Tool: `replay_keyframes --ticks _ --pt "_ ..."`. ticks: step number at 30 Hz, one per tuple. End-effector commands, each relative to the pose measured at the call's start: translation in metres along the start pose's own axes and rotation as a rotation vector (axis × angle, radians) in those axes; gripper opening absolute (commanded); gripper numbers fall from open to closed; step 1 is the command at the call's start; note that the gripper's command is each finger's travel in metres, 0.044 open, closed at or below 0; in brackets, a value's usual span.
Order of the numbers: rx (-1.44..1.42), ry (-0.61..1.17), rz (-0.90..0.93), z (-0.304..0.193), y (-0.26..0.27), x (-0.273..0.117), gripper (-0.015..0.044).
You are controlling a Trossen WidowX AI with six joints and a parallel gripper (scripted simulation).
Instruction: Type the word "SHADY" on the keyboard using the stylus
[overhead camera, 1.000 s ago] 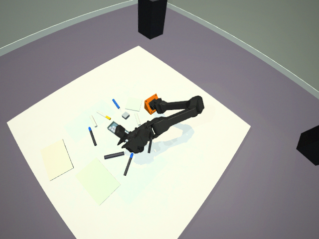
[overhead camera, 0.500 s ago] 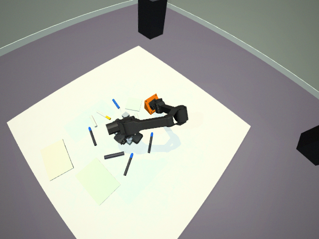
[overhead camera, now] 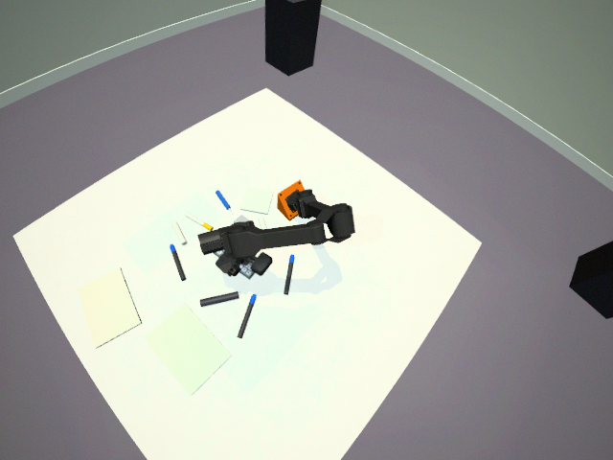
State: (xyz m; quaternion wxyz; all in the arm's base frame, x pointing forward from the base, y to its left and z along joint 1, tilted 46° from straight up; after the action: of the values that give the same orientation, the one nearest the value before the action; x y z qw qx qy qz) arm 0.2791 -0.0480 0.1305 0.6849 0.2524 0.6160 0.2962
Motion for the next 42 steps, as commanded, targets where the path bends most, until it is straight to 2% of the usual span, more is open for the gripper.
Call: replay_keyframes --ticks 1,4,19,26,42 --pt "0.004 -0.004 -0.001 0.006 -0.036 -0.001 0.0000" --pt "0.004 -0.004 0.000 0.006 -0.053 -0.001 0.0000" --pt "0.004 -0.004 0.000 0.007 -0.055 -0.001 0.0000" --pt "0.002 -0.005 -0.003 0.014 -0.114 -0.001 0.0000" --pt "0.003 -0.004 -0.003 0.002 -0.106 -0.001 0.0000"
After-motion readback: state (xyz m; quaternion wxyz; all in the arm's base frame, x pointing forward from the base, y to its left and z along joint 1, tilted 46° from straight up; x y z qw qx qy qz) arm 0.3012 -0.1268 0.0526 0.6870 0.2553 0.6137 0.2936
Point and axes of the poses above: the point midway between the two fingers, 35 mm back from their tips, its own x axis out along the fingers, its own y axis across the jaws, z = x × y, the point moved 8 cm from there along -x, back along the fingers, and after that the axes turned 7 degrees about x, right-handed, at the moved point
